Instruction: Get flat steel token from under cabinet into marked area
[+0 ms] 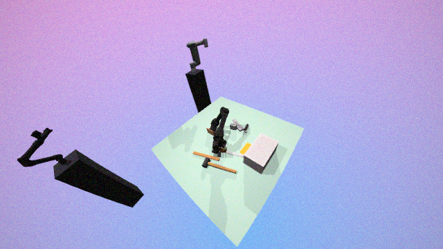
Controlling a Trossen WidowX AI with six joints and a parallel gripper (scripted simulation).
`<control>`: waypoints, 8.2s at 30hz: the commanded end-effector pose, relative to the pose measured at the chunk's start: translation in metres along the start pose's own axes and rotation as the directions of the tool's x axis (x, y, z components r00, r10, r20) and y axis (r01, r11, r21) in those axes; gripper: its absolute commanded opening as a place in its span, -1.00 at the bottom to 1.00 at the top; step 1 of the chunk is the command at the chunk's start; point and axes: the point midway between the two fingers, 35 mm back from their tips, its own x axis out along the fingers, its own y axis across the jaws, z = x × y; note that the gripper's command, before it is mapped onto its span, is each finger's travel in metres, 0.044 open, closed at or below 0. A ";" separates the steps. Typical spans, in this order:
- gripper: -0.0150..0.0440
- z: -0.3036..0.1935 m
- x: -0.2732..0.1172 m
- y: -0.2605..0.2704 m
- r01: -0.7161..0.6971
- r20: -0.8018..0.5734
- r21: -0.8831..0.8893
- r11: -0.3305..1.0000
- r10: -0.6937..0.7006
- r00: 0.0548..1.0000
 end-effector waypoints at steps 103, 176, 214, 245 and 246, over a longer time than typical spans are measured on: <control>-0.49 0.117 0.001 0.000 -0.003 0.007 -0.003 1.000 0.004 1.000; -0.49 0.189 0.000 0.004 -0.005 0.010 -0.005 1.000 0.005 1.000; -0.49 0.189 0.002 0.041 -0.007 0.010 -0.005 1.000 0.007 1.000; -0.49 0.172 0.002 0.040 -0.007 0.009 -0.004 1.000 0.007 1.000; -0.49 0.171 0.002 0.040 -0.007 0.009 -0.004 1.000 0.007 1.000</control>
